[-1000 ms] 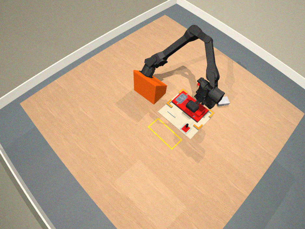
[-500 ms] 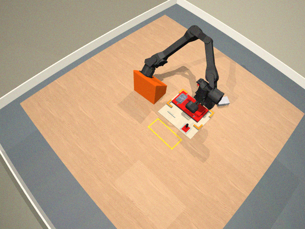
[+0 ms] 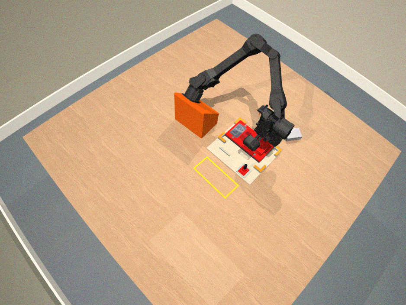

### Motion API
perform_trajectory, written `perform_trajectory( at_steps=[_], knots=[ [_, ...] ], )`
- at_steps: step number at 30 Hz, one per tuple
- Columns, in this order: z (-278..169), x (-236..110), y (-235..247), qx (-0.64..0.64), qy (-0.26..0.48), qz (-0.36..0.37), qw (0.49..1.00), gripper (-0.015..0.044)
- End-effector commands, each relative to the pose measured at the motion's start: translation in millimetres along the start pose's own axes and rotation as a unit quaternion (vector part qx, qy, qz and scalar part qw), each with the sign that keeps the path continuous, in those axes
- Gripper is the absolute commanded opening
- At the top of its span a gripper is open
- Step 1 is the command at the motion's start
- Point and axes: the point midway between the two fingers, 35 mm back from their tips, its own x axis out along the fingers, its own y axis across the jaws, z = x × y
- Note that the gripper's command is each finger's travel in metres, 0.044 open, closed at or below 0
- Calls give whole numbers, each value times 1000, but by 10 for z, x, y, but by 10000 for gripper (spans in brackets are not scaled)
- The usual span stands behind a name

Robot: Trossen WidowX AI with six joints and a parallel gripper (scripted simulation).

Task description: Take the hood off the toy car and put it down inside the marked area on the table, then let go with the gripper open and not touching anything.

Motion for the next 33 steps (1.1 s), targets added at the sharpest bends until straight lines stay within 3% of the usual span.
perform_trajectory(
  at_steps=[1, 17, 20, 30, 33],
  knots=[
    [-3, 27, 10, 2, 1, 3, 1000, 440],
    [-5, 106, 12, 2, 1, 4, 1000, 440],
    [-1, 84, 1, 0, 0, 0, 1000, 361],
    [-1, 84, 1, 0, 0, 0, 1000, 295],
    [-1, 77, 1, 0, 0, 0, 1000, 216]
  ],
)
